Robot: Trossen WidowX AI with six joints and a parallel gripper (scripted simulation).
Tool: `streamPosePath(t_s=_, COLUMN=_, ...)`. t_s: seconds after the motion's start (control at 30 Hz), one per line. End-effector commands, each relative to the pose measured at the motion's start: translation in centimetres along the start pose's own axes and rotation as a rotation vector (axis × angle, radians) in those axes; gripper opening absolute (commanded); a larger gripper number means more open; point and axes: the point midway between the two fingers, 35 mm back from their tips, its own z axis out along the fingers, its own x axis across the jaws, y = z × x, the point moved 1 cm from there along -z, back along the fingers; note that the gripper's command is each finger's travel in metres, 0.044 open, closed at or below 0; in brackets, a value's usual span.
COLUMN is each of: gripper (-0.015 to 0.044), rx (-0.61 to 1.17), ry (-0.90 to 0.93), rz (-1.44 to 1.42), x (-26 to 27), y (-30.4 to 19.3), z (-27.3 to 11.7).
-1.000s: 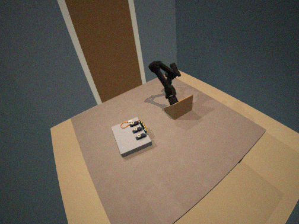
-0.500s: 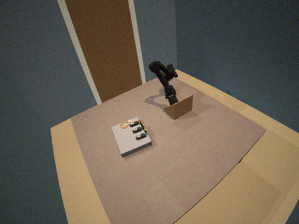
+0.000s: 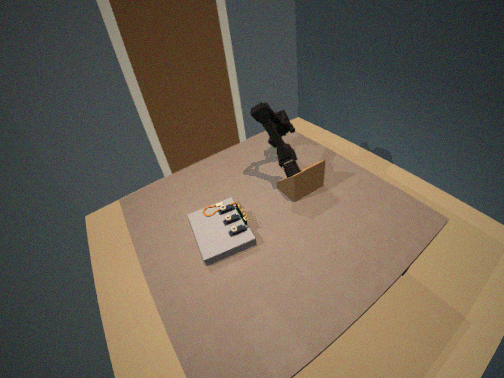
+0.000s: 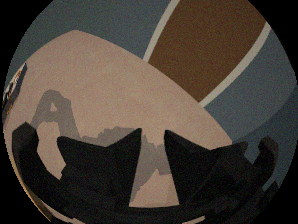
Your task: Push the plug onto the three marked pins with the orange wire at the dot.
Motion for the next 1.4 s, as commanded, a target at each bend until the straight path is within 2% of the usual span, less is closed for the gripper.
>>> streamPosePath(t_s=0.0, gripper=0.0115, rx=-0.012, ry=0.014, rz=0.014, x=0.6, y=0.8, z=0.7)
streamPosePath(t_s=1.37, gripper=0.0115, rx=-0.164, ry=0.224, rz=0.092, x=9.0, y=8.9, z=7.6)
